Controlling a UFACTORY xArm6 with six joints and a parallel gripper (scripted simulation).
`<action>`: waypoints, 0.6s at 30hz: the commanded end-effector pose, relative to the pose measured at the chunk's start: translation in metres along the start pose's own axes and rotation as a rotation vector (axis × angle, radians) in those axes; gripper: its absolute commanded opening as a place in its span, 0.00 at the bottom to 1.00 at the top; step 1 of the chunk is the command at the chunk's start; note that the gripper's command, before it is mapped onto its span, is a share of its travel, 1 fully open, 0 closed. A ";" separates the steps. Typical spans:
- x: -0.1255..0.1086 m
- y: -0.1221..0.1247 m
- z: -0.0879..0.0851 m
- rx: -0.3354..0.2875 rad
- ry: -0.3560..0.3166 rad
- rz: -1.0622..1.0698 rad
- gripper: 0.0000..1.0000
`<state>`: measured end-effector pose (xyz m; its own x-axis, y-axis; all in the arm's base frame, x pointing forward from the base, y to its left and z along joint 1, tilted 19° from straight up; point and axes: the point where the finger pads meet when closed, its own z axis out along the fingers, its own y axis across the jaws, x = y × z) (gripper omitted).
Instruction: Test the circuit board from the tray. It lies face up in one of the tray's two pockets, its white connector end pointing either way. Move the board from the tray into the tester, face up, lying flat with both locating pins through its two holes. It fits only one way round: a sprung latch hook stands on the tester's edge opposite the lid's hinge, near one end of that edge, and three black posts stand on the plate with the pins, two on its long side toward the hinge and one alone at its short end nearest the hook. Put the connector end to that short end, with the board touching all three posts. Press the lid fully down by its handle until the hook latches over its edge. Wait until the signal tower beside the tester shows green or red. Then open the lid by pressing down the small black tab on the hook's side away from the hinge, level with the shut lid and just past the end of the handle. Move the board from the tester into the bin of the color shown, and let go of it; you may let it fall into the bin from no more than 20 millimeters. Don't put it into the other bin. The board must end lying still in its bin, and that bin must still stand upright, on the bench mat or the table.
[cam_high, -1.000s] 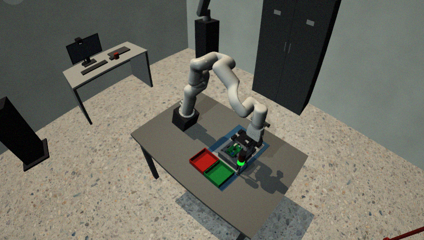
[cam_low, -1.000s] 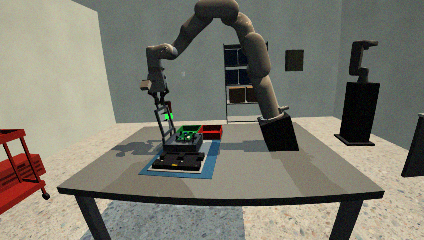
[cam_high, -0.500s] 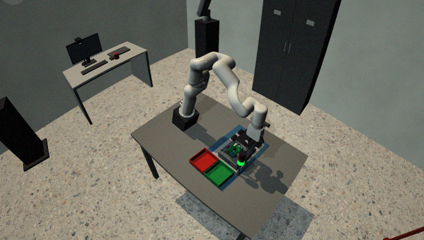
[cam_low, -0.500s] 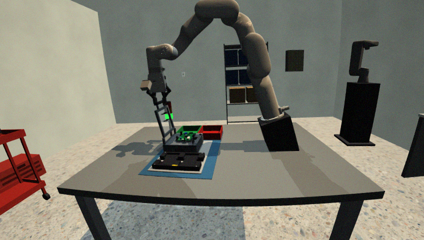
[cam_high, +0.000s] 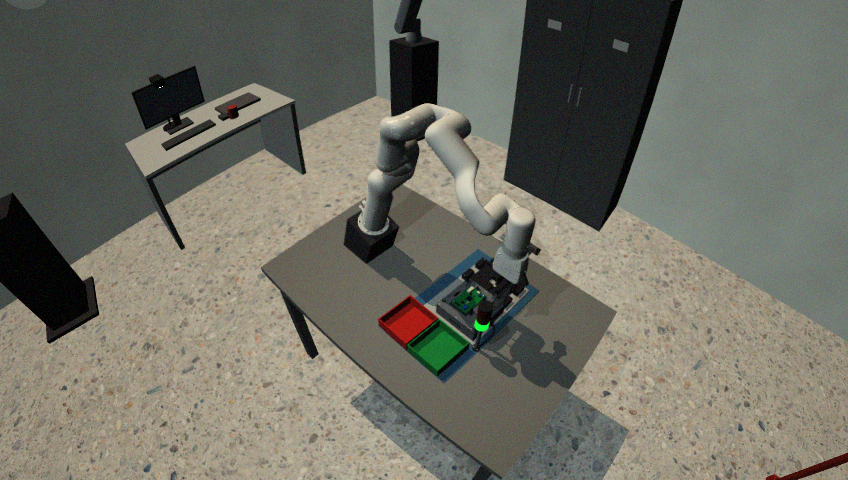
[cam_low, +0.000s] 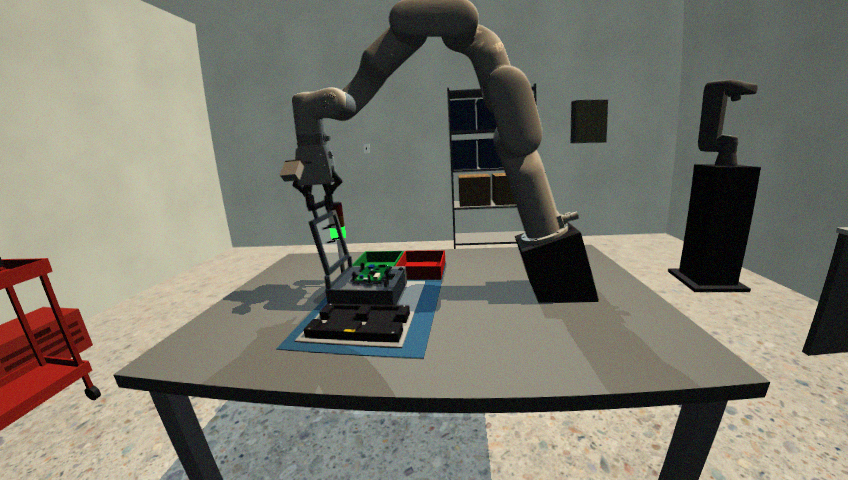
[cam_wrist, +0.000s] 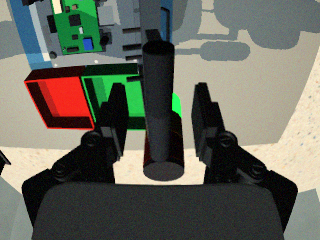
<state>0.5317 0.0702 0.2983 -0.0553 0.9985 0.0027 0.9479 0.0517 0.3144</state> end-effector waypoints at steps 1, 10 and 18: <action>0.000 0.001 -0.002 -0.005 0.000 0.000 0.51; 0.000 0.001 -0.011 -0.005 0.000 0.000 0.51; 0.000 0.001 -0.033 -0.005 0.000 0.000 0.51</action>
<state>0.5258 0.0698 0.3168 -0.0553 0.9985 0.0027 0.9476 0.0517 0.3152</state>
